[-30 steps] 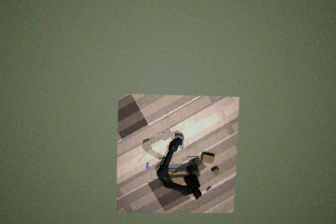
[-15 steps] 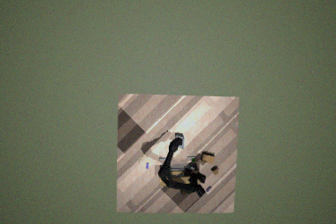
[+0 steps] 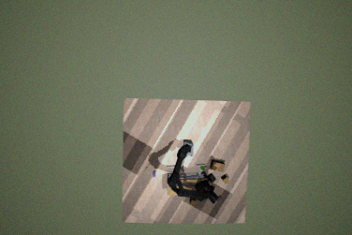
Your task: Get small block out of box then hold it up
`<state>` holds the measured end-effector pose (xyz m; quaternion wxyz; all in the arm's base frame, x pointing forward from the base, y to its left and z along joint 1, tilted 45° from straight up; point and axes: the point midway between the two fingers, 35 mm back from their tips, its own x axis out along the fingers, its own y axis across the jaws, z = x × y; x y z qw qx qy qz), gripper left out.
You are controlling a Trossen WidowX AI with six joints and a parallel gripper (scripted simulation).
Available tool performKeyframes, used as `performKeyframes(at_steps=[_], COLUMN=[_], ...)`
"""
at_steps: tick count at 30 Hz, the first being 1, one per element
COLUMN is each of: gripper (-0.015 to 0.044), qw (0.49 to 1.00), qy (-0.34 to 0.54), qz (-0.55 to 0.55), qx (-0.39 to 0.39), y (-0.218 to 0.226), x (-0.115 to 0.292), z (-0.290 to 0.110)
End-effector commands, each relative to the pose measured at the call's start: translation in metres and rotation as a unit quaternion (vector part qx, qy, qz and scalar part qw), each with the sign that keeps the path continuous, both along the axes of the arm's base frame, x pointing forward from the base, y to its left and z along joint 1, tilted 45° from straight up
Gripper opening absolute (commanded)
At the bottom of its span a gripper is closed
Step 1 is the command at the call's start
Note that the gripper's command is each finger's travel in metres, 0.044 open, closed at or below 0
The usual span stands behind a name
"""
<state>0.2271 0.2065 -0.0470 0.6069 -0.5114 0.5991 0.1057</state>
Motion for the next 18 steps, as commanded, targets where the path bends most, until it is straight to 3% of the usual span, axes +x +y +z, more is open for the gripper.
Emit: performKeyframes(at_steps=[1,9,18], gripper=[0.0285,0.0285,0.0285], qw=[0.890,0.748,0.535], qy=[0.183,0.279,0.376], qz=[0.381,0.544,0.676], qx=[-0.171,-0.257,-0.339], y=[0.002,0.004,0.007], x=[-0.011,-0.017,-0.023], z=[-0.009,-0.010,-0.011])
